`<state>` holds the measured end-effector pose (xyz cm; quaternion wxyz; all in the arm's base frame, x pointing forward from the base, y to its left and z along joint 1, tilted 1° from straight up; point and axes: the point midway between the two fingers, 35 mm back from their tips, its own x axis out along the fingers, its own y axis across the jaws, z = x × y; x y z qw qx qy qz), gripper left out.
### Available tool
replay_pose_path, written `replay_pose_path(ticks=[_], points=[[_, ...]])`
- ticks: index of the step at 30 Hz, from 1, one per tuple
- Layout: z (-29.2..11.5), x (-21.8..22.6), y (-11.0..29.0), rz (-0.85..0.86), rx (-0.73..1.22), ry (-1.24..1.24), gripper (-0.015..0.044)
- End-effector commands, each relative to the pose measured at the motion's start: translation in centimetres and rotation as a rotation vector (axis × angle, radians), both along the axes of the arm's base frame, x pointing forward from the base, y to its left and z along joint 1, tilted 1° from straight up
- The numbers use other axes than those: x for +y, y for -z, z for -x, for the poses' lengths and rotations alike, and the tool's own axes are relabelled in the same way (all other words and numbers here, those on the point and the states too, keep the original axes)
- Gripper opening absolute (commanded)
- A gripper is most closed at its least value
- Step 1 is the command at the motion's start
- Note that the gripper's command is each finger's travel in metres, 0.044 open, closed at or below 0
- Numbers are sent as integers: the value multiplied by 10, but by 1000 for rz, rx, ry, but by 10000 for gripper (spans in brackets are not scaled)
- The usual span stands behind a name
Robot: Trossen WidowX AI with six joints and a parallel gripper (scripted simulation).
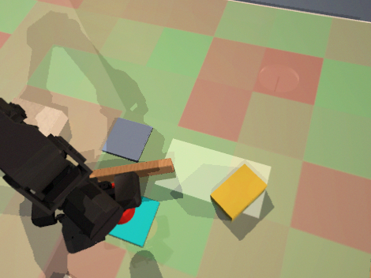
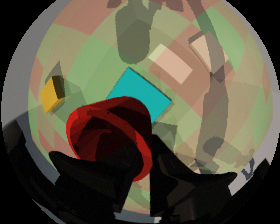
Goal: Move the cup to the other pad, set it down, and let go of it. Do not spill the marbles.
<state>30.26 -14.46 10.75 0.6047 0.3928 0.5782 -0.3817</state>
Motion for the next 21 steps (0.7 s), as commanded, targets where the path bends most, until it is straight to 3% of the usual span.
replay_pose_path(ticks=[1,21], points=[[1,1,9,-8,8,-6,0],[-1,0,38,-8,8,-6,0]])
